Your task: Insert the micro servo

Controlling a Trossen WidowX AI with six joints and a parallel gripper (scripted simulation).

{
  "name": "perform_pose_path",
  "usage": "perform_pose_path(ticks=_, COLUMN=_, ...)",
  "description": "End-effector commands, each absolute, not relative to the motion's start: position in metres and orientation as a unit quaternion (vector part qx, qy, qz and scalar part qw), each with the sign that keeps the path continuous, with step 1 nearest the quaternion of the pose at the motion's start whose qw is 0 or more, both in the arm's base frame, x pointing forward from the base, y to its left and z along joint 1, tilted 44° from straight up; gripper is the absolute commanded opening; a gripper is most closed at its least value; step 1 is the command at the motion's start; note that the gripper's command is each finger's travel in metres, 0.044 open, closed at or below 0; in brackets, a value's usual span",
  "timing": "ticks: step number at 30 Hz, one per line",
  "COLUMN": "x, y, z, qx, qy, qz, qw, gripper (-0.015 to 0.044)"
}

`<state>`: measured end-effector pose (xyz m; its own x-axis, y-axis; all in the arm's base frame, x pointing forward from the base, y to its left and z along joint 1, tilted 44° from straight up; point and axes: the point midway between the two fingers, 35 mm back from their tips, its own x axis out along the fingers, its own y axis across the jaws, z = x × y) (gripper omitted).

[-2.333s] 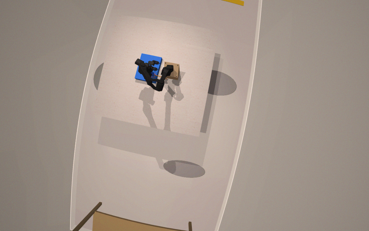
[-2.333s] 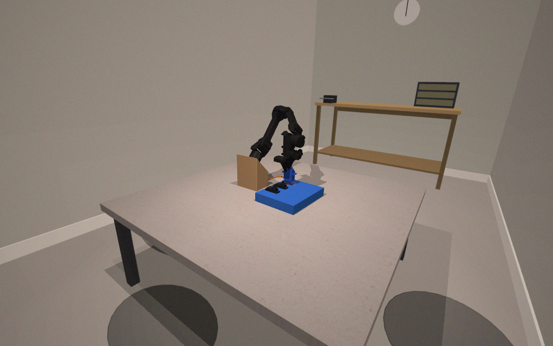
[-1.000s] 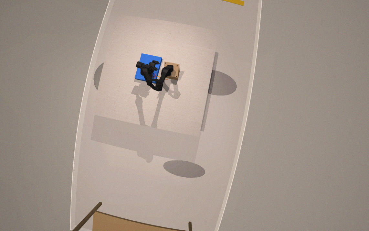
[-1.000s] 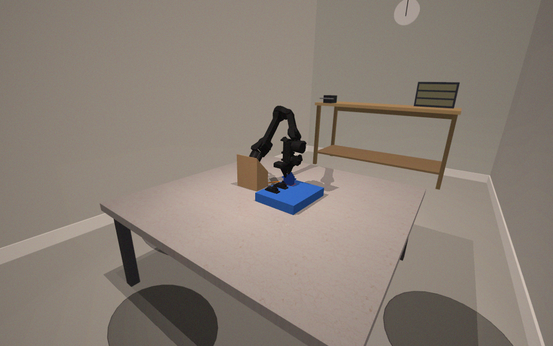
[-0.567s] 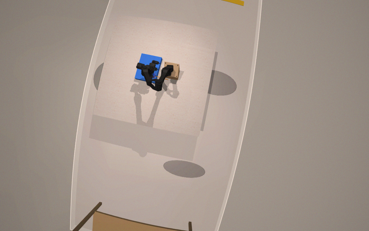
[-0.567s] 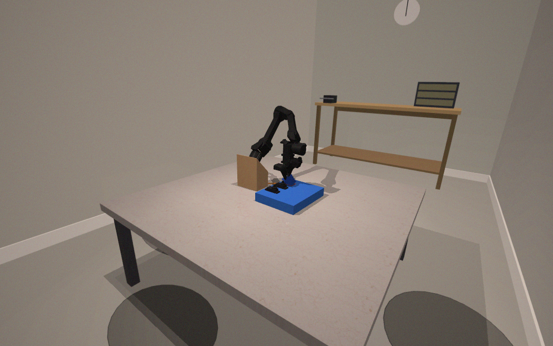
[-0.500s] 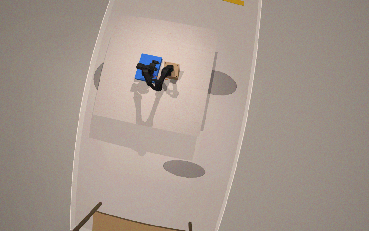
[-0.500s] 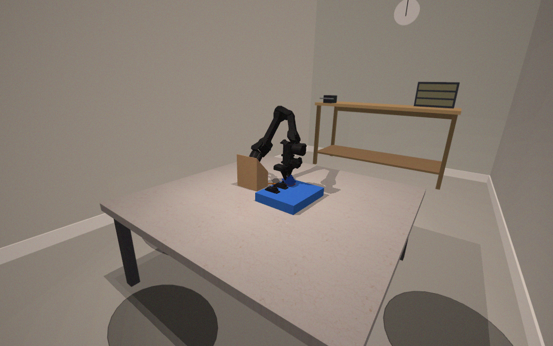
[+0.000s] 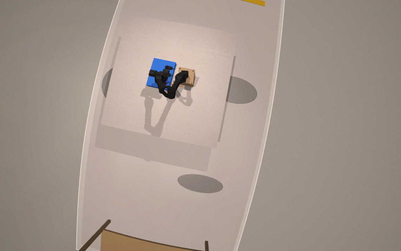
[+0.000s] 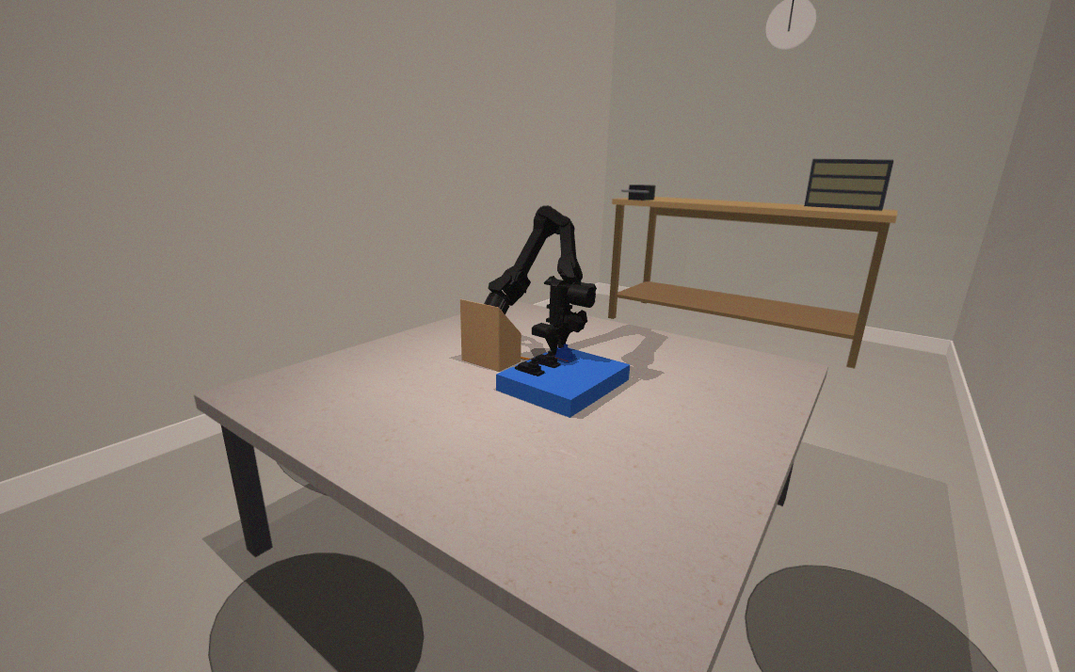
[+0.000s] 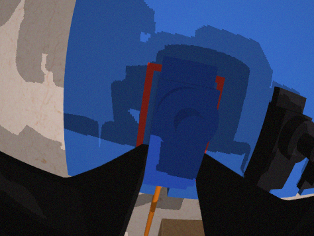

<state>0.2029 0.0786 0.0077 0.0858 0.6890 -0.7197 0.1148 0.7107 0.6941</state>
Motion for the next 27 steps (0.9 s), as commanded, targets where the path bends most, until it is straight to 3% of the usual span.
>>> perform_pose_path(ticks=1, x=0.203, y=0.081, z=0.006, qx=0.316, qy=0.640, qz=0.215, qw=0.666, gripper=0.0000)
perform_pose_path(ticks=8, x=0.202, y=0.079, z=0.007, qx=0.316, qy=0.640, qz=0.215, qw=0.666, gripper=0.0184)
perform_pose_path(ticks=21, x=0.197, y=0.054, z=0.032, qx=0.316, qy=0.640, qz=0.214, qw=0.667, gripper=0.0188)
perform_pose_path(ticks=27, x=0.225, y=0.042, z=0.043, qx=0.318, qy=0.640, qz=0.213, qw=0.667, gripper=0.0345)
